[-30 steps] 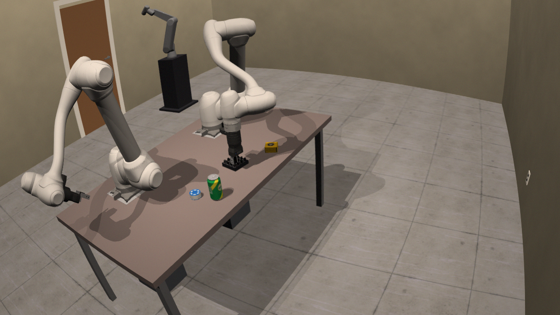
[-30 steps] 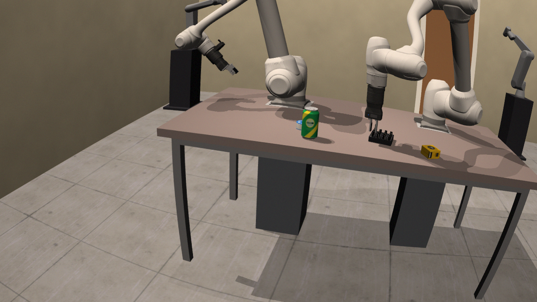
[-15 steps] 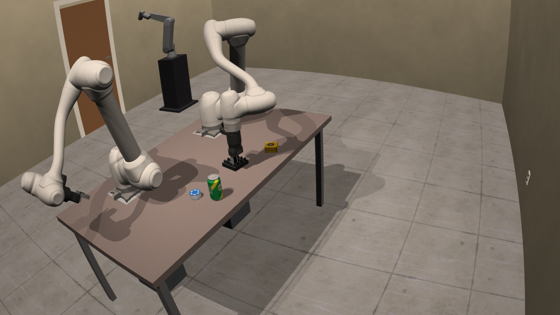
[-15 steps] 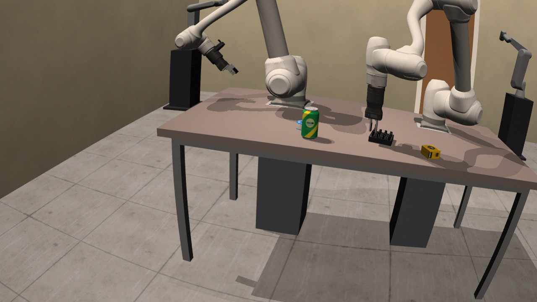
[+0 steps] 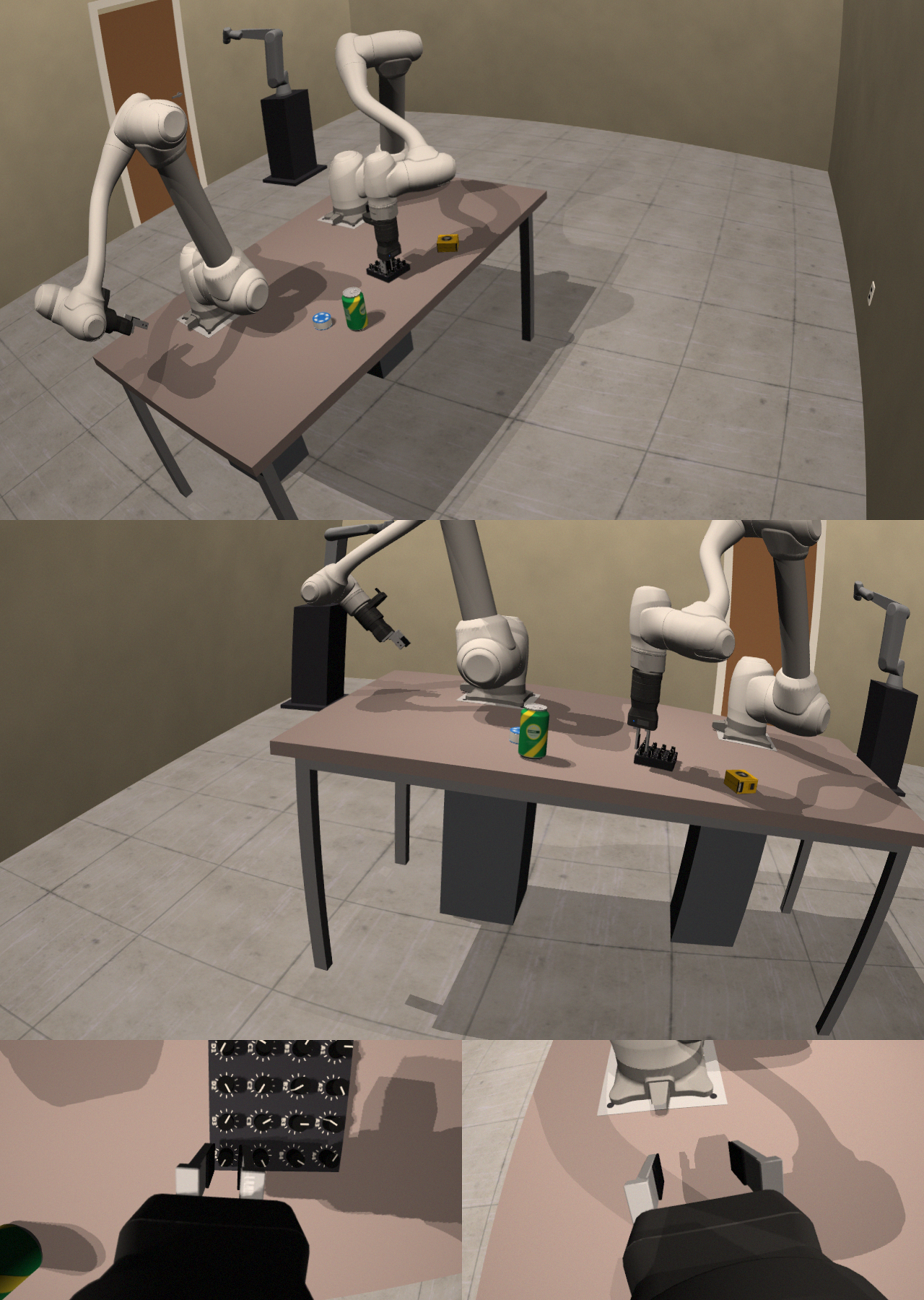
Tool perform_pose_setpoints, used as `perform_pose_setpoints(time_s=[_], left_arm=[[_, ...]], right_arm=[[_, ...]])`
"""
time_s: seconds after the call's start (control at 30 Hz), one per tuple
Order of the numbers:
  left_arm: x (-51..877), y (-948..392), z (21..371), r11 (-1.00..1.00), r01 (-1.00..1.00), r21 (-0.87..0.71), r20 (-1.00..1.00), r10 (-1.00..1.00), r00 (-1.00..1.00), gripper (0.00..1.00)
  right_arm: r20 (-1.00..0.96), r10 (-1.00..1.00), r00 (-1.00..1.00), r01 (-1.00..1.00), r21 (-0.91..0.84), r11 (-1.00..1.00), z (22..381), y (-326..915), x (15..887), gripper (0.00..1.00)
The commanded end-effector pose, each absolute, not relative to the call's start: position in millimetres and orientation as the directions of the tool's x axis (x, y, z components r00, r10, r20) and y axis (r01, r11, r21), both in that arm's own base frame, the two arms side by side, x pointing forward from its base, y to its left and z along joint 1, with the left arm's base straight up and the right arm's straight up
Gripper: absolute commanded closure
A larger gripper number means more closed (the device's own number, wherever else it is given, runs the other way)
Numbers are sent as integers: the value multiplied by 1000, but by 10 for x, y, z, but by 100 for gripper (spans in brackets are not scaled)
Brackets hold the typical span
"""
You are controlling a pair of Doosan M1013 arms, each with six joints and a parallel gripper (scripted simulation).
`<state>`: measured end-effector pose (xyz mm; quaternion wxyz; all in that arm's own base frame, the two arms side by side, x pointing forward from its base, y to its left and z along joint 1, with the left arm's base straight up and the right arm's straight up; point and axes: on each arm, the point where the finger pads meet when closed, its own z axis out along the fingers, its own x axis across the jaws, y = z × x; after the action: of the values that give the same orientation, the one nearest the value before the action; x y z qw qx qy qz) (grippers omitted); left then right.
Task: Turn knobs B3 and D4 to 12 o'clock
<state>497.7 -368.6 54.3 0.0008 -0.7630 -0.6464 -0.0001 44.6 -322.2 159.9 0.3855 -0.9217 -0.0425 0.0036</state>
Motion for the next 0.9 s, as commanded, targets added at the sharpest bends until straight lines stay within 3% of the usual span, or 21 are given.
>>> perform_pose_setpoints(time_s=[0.0,0.63,0.67,0.87], left_arm=[[4959,-3695,468,-165,986,-1,0,986,165,54],[4969,-3703,473,-165,986,1,-2,986,165,54],[4969,-3703,473,-165,986,1,-2,986,165,70],[4969,-3703,473,-165,986,1,-2,986,165,70]], right_arm=[[38,77,996,81,-706,-703,1588,-3216,458,0],[38,77,996,81,-706,-703,1588,-3216,458,0],[38,77,996,81,-706,-703,1588,-3216,458,0],[38,77,996,81,-706,-703,1588,-3216,458,0]])
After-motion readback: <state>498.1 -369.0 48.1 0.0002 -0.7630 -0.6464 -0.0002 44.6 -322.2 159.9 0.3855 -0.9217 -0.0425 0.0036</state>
